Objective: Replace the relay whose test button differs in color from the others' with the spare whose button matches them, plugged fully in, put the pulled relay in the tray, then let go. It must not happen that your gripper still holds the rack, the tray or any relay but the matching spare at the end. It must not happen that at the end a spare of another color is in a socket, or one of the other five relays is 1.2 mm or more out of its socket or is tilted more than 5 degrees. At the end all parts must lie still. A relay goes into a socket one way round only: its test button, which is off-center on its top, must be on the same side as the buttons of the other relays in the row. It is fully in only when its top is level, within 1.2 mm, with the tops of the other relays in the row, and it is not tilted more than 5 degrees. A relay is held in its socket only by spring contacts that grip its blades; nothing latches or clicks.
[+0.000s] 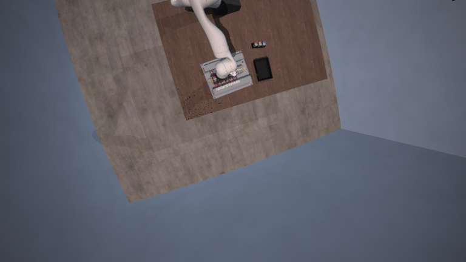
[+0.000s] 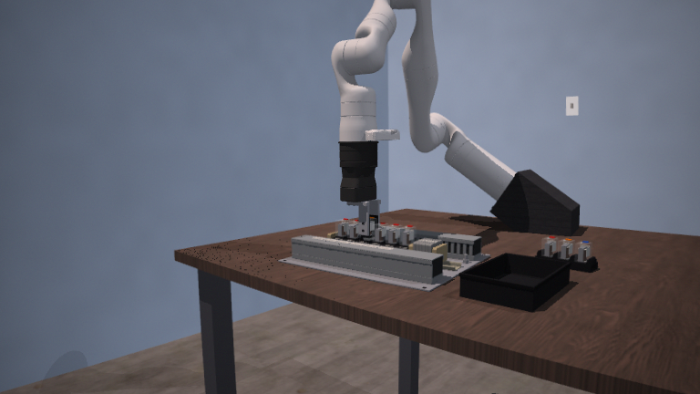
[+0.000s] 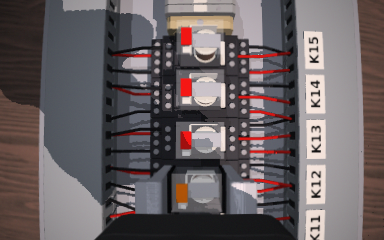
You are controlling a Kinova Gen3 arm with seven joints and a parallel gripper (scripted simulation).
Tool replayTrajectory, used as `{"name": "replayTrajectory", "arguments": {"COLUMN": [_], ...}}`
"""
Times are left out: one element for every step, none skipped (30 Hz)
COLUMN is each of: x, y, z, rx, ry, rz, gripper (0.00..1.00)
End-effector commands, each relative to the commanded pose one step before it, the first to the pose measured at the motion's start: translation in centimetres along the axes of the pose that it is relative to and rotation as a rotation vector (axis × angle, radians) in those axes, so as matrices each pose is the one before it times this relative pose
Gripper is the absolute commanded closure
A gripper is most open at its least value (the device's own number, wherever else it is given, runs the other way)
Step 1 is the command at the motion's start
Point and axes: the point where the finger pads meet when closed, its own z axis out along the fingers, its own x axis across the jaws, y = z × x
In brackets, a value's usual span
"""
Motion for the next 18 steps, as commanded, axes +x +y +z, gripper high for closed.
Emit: {"name": "replayTrajectory", "arguments": {"x": [0.142,0.000,-0.093,0.003,0.003,0.003,0.003,0.003,0.003,0.003,0.003,0.003,0.003,0.003,0.003,0.003,0.003,0.000], "y": [0.083,0.000,-0.107,0.004,0.004,0.004,0.004,0.004,0.004,0.004,0.004,0.004,0.004,0.004,0.004,0.004,0.004,0.000], "z": [-0.497,0.000,0.319,-0.040,-0.040,-0.040,-0.040,-0.040,-0.040,-0.040,-0.040,-0.040,-0.040,-0.040,-0.040,-0.040,-0.040,0.000], "rx": [0.00131,0.00000,-0.00064,0.00005,0.00005,0.00005,0.00005,0.00005,0.00005,0.00005,0.00005,0.00005,0.00005,0.00005,0.00005,0.00005,0.00005,0.00000], "ry": [0.00263,0.00000,-0.00058,0.00004,0.00004,0.00004,0.00004,0.00004,0.00004,0.00004,0.00004,0.00004,0.00004,0.00004,0.00004,0.00004,0.00004,0.00000], "rz": [0.00764,0.00000,-0.00742,0.00053,0.00053,0.00053,0.00053,0.00053,0.00053,0.00053,0.00053,0.00053,0.00053,0.00053,0.00053,0.00053,0.00053,0.00000], "gripper": [1.00,1.00,1.00,1.00,1.00,1.00,1.00,1.00,1.00,1.00,1.00,1.00,1.00,1.00,1.00,1.00,1.00,1.00]}}
